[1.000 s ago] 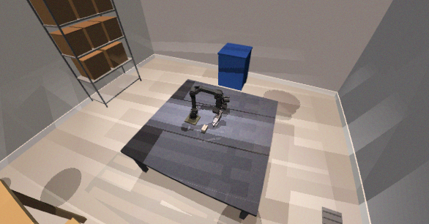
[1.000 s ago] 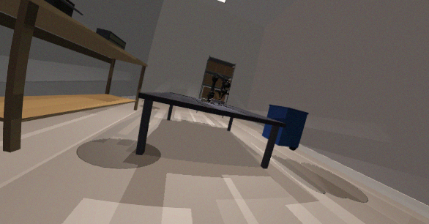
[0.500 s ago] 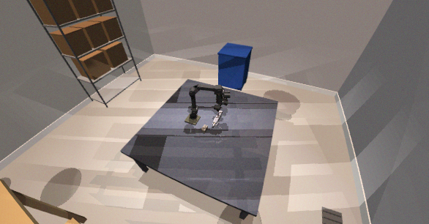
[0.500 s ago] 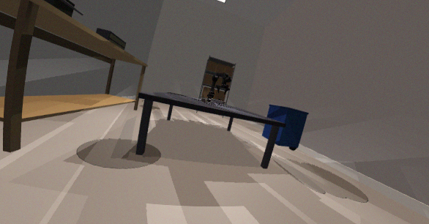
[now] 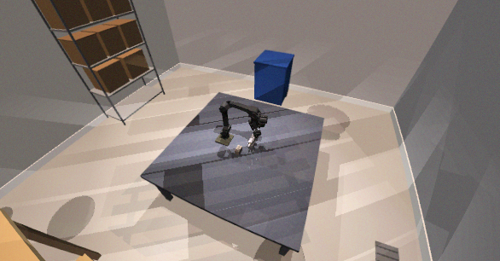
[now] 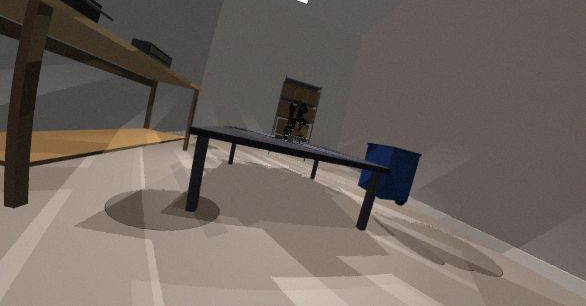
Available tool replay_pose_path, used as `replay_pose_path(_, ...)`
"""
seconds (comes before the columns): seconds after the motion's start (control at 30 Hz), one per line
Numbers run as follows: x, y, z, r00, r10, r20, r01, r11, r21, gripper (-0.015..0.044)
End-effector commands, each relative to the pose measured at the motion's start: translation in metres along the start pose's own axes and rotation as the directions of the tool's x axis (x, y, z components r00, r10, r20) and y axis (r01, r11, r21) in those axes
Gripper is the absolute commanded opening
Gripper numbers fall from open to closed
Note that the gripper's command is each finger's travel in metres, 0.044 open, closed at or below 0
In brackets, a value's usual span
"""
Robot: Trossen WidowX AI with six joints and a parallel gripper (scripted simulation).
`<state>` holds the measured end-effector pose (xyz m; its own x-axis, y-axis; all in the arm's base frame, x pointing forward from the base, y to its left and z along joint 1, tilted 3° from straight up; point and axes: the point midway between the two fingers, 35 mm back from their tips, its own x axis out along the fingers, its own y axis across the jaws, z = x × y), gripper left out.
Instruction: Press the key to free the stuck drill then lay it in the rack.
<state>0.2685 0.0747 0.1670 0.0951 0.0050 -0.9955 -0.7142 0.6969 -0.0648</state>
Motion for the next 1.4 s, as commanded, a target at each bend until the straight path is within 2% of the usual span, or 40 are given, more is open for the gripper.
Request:
replay_pose_path(0.0, 0.033, -0.046, -0.041, 1.0, -0.004, 0.011, 0.009, 0.88, -0.475, 0.044)
replay_pose_path(0.17, 0.038, -0.064, -0.053, 0.998, -0.033, 0.047, 0.055, 0.799, -0.598, 0.044)
replay_pose_path(0.37, 0.06, -0.063, -0.077, 1.0, 0.018, -0.017, -0.024, 0.618, -0.786, 0.044)
replay_pose_path(1.37, 0.067, -0.062, -0.076, 1.0, 0.018, -0.017, -0.024, 0.618, -0.786, 0.044)
